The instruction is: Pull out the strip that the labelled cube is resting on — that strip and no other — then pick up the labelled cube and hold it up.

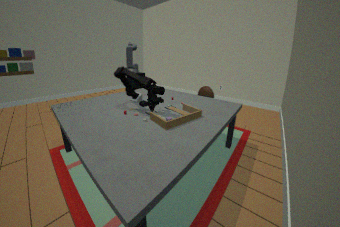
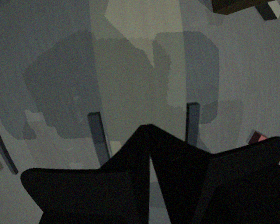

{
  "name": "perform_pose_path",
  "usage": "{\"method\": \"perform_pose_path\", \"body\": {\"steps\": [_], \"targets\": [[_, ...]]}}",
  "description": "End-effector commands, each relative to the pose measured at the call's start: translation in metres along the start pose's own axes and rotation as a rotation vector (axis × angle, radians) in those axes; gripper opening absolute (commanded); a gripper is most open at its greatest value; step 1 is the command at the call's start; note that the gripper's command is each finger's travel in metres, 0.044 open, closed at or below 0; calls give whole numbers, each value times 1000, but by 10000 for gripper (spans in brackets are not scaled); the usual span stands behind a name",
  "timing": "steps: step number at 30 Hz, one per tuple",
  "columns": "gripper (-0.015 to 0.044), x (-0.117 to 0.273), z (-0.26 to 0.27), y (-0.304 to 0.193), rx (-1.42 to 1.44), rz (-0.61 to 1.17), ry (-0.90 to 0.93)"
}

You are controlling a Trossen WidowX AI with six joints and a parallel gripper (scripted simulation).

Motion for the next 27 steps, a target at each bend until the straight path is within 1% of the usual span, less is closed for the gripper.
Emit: {"method": "perform_pose_path", "body": {"steps": [1,17,27], "targets": [[0,-3,0,1,0,3,-6],[0,-5,1,4,0,3,-6],[0,-5,-1,-11,0,4,-6]]}}
Point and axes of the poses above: the point midway between the two fingers, 35 mm back from their tips, its own x axis back along the fingers, its own z axis across the jaws, y = z × x, the point moved 7 cm from there along x, back along the fingers, and after that the axes turned 11 degrees about -x, right-handed, at the moved point
